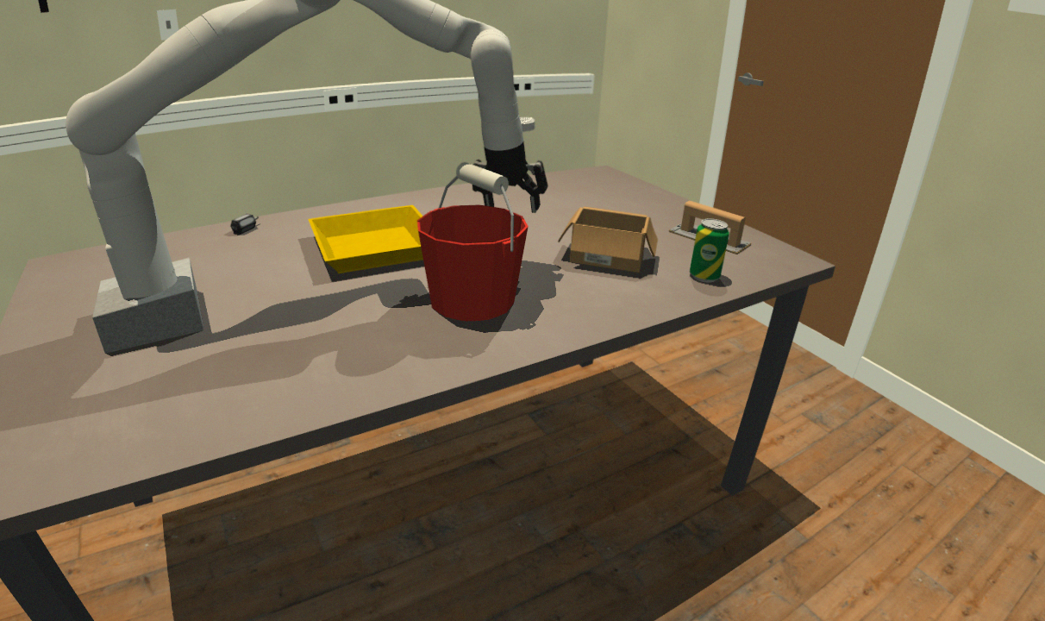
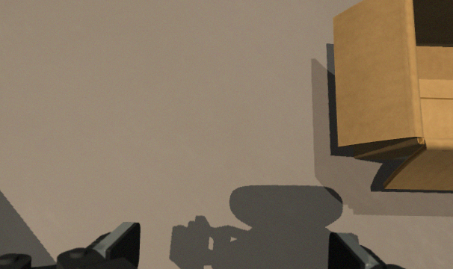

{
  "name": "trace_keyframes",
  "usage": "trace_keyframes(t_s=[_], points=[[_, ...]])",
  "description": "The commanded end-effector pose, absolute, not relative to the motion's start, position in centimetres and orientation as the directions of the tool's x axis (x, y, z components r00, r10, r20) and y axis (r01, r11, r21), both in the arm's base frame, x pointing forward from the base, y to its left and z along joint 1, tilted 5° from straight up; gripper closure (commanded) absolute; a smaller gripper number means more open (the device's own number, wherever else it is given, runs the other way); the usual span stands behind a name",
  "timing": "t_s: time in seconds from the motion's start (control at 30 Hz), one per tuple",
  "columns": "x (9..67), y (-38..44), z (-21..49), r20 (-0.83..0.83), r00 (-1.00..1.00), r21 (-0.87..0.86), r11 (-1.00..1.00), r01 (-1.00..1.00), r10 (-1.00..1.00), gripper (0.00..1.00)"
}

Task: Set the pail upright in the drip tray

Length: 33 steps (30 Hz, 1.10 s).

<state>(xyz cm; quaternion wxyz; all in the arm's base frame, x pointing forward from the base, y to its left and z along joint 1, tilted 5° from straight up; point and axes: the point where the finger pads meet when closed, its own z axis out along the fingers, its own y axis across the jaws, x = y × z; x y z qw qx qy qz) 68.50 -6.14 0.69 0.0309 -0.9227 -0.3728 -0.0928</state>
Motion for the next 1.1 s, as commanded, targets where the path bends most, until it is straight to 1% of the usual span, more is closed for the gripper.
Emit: trace_keyframes(t_s=[0.0,1.07], points=[[68.59,-6.15,0.86,0.196,0.704,0.014,-0.720,0.694,0.682,0.00],[68.32,-6.05,1.21,0.194,0.682,0.018,-0.698,0.716,0.705,0.00]])
